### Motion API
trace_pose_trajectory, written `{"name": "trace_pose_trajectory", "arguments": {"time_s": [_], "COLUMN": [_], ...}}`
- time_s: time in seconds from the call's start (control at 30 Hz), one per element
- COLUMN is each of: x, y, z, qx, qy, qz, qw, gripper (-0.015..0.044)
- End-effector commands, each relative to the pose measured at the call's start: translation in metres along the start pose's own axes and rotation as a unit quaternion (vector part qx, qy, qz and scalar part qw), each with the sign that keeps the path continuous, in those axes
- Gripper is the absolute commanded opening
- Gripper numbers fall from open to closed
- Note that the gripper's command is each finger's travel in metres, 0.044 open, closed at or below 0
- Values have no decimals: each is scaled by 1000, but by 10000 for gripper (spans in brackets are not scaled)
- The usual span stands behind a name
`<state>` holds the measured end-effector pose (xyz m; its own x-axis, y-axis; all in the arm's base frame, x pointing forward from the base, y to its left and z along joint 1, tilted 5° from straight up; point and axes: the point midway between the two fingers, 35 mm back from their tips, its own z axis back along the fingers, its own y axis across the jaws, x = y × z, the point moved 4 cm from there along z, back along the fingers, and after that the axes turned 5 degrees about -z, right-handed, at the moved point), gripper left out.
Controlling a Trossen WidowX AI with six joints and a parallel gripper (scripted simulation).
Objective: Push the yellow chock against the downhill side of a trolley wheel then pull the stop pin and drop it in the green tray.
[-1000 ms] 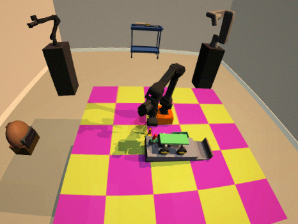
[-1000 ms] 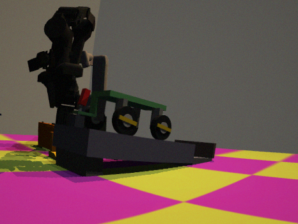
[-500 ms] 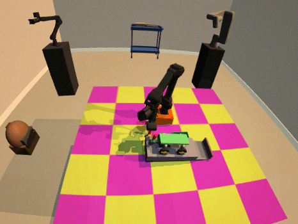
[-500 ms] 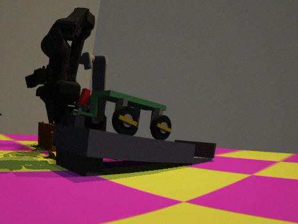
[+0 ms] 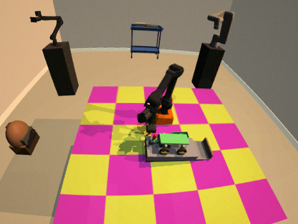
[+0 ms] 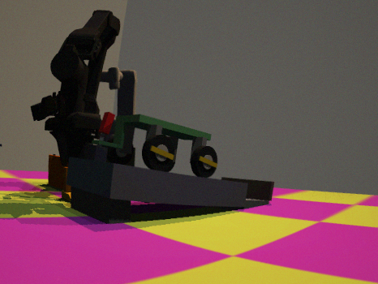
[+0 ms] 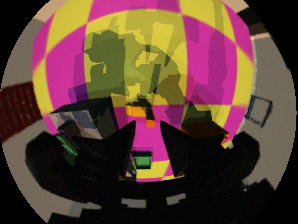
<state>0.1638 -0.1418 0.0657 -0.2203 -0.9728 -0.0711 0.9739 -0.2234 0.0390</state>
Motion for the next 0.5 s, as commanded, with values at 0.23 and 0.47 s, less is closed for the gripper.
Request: {"name": "trace_pose_trajectory", "arguments": {"time_s": [0.23, 0.47], "x": [-2, -2], "y": [-4, -4], "z": [-17, -17], "qx": [-6, -6], "qy": [2, 2], "qz": [-3, -3], "qw": [1000, 1000], "gripper": [190, 190]}}
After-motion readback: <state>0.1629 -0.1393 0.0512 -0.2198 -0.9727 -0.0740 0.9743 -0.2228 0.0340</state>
